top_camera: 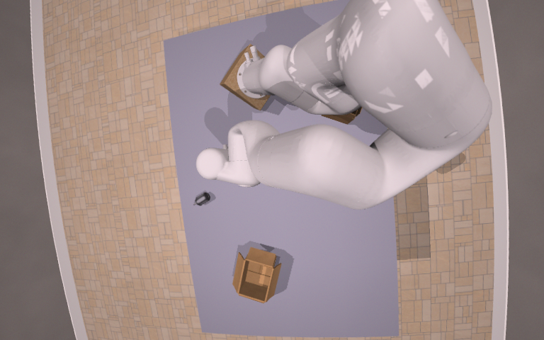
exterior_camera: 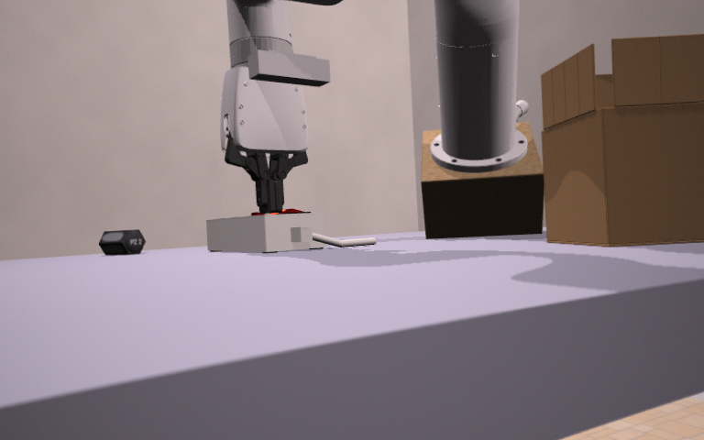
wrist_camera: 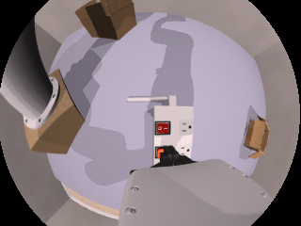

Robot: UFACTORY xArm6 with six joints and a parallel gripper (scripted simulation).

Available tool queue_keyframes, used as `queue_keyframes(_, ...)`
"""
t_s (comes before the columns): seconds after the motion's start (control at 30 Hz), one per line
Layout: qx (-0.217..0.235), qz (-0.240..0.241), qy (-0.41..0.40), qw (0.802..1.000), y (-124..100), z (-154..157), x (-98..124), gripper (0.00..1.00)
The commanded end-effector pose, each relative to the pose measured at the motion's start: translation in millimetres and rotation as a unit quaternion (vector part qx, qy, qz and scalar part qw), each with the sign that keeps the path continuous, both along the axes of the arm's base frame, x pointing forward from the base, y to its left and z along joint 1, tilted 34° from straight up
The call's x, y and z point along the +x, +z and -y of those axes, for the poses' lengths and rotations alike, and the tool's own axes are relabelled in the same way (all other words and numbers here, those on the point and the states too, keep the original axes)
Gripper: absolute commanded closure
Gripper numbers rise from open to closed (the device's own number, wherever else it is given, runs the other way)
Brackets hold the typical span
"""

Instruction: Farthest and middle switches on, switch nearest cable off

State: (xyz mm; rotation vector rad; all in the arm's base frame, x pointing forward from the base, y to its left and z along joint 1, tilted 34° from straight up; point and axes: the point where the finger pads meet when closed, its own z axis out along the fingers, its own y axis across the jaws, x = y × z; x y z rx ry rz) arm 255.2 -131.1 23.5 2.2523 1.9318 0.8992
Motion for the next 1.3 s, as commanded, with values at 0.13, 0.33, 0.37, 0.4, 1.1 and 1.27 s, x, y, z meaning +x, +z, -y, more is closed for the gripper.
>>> queue_keyframes(0.13,-0.001,0.001,0.0,1.0,1,1,1,1.0)
queue_keyframes(0.33,-0.001,0.001,0.0,1.0,7,3,-3,1.0)
queue_keyframes(0.37,-0.001,0.001,0.0,1.0,8,4,-4,1.0)
queue_keyframes(0.4,-0.001,0.001,0.0,1.0,8,4,-4,1.0)
queue_keyframes(1.1,-0.001,0.001,0.0,1.0,31,13,-16,1.0)
queue_keyframes(1.27,-0.001,0.001,0.0,1.0,31,13,-16,1.0)
